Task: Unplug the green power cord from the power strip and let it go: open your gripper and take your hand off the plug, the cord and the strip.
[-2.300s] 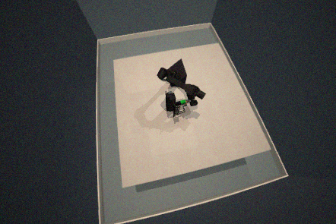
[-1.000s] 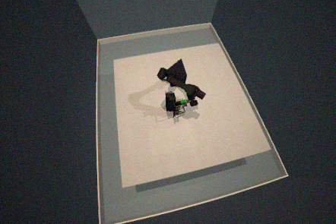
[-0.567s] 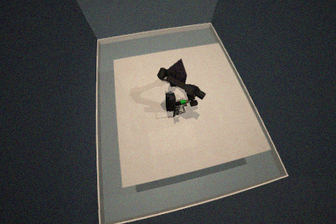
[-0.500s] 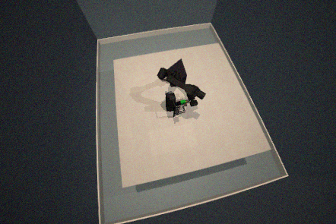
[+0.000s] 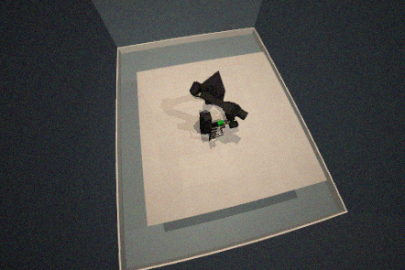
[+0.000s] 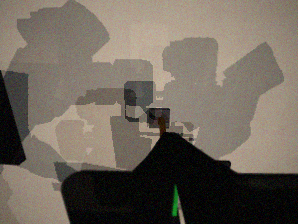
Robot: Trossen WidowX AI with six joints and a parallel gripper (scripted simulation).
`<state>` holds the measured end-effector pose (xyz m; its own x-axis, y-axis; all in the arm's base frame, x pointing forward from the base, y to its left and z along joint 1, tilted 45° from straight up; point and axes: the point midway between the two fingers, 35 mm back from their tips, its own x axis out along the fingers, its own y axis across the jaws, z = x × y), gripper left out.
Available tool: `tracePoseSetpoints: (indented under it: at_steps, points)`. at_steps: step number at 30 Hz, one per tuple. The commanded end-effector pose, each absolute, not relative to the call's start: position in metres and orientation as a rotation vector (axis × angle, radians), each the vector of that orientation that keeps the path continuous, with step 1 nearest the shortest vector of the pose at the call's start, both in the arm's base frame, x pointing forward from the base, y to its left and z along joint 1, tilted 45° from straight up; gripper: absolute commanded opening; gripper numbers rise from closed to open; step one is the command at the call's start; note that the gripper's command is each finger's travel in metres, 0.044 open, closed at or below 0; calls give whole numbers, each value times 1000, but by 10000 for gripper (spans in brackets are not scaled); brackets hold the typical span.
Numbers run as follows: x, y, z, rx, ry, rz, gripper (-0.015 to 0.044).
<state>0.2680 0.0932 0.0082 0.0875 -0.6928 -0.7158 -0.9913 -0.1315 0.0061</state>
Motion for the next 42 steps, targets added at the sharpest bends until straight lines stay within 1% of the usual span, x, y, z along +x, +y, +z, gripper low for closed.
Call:
tracePoseSetpoints:
  at_steps: [1, 25, 31, 40, 42]
  points:
    - [266, 93, 7, -1880, 1654, 801, 0]
    - [268, 94, 9, -1880, 1653, 801, 0]
    - [268, 93, 9, -1884, 1654, 801, 157]
    - [268, 93, 9, -1884, 1654, 801, 160]
    - [268, 93, 9, -1884, 1654, 801, 212]
